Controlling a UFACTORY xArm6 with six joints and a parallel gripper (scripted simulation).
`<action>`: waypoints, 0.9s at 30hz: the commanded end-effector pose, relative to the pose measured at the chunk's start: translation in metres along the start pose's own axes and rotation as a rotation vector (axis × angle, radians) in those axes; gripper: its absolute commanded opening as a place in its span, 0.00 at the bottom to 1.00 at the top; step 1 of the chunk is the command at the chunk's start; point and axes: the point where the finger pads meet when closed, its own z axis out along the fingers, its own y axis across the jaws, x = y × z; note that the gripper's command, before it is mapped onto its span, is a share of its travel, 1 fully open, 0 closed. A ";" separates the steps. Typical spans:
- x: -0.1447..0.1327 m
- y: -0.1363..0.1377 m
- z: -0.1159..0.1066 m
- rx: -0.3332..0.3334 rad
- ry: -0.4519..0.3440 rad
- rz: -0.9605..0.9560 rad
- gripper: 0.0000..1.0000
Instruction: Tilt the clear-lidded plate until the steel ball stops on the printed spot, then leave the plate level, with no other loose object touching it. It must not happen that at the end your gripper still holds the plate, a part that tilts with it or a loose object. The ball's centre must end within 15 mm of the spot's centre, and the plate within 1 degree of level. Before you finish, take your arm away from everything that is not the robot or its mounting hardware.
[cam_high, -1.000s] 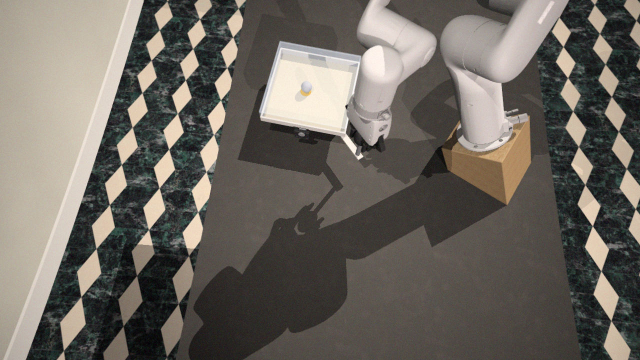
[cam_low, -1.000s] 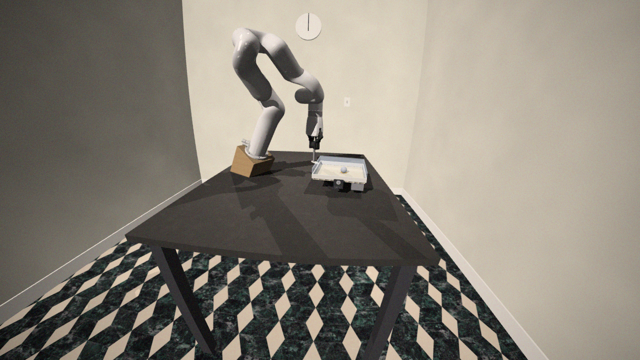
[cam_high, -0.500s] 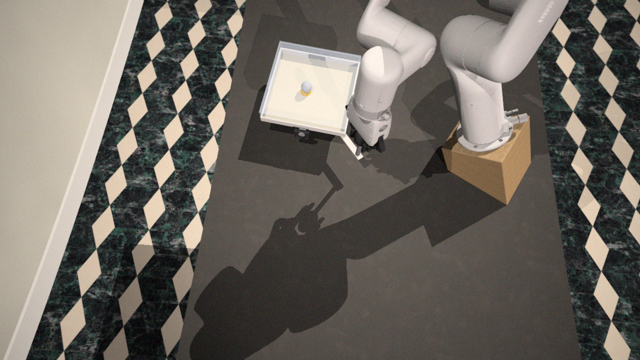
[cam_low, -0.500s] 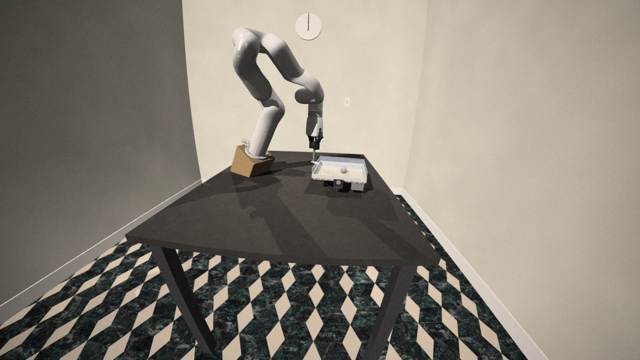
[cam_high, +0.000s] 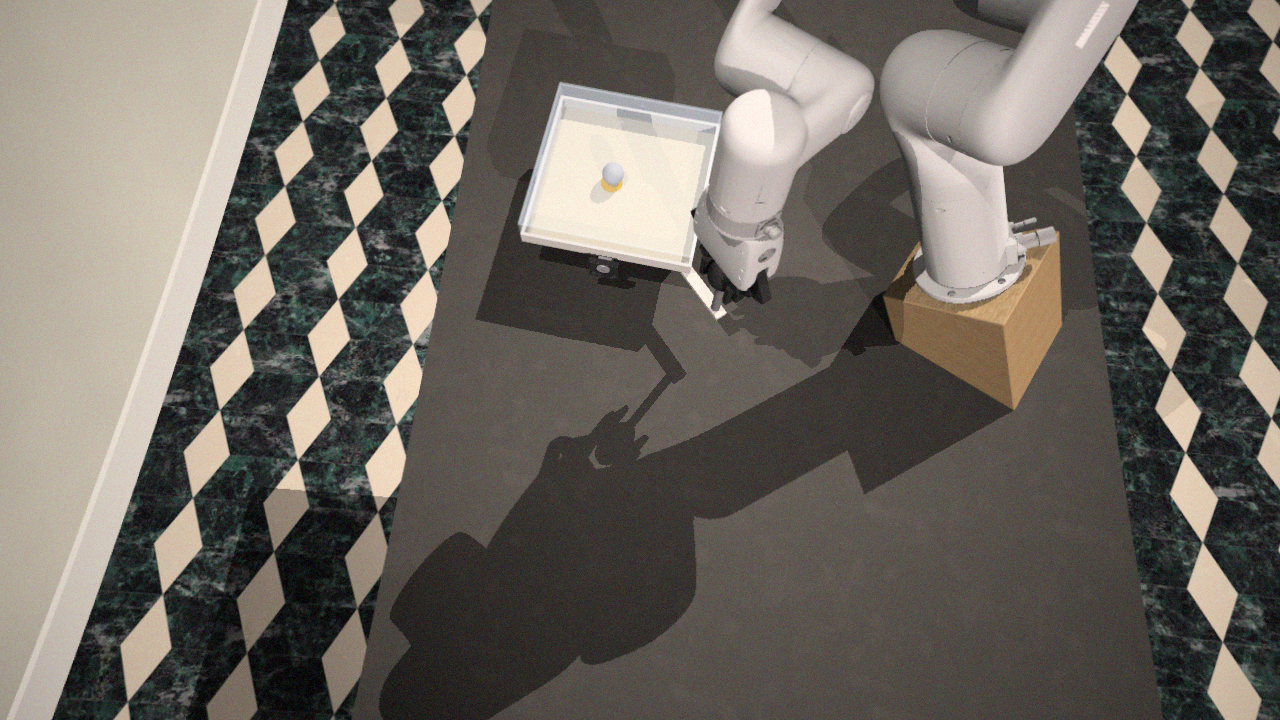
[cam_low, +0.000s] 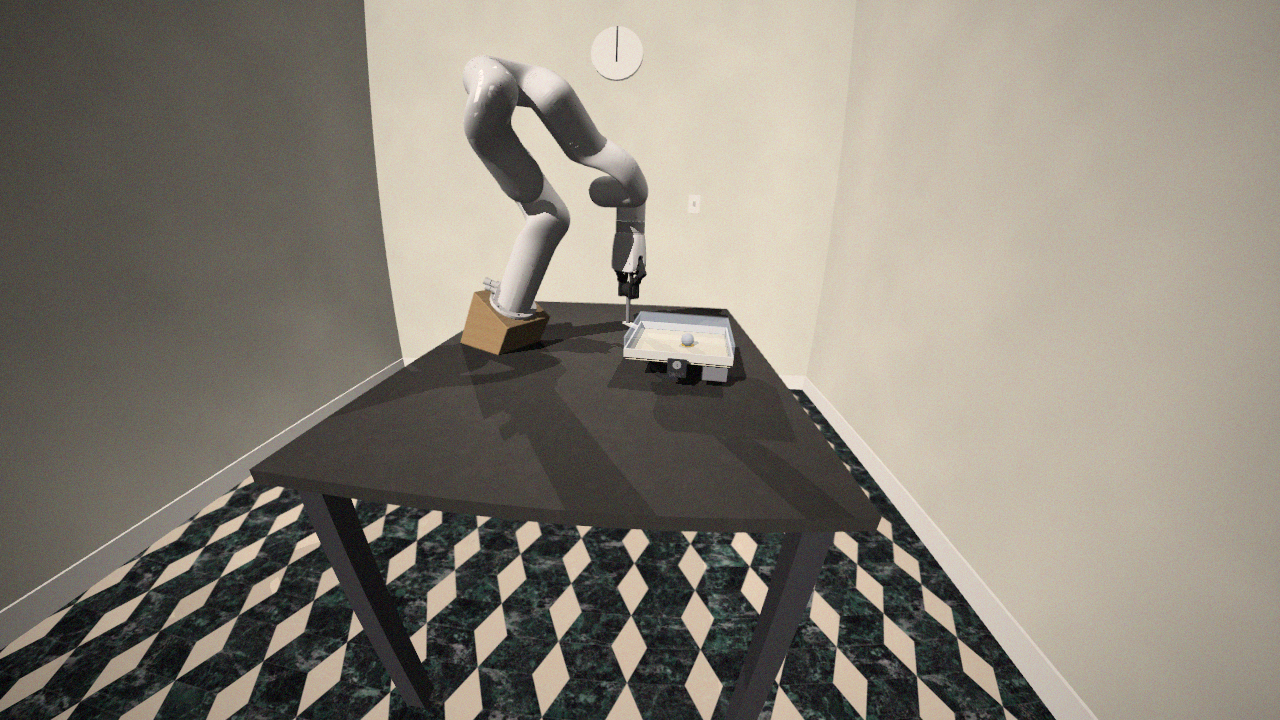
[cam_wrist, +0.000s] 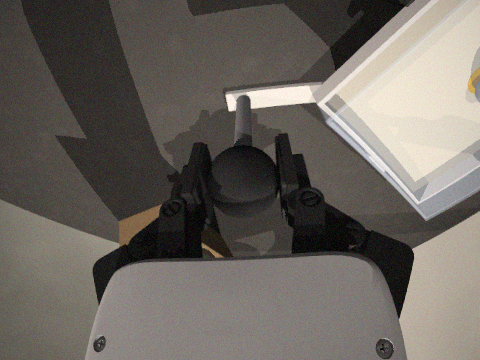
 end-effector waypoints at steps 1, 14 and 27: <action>0.002 0.000 0.000 0.000 0.001 0.001 0.00; 0.002 0.000 0.001 0.000 0.001 0.001 0.00; 0.000 0.000 -0.001 0.000 0.001 0.001 0.00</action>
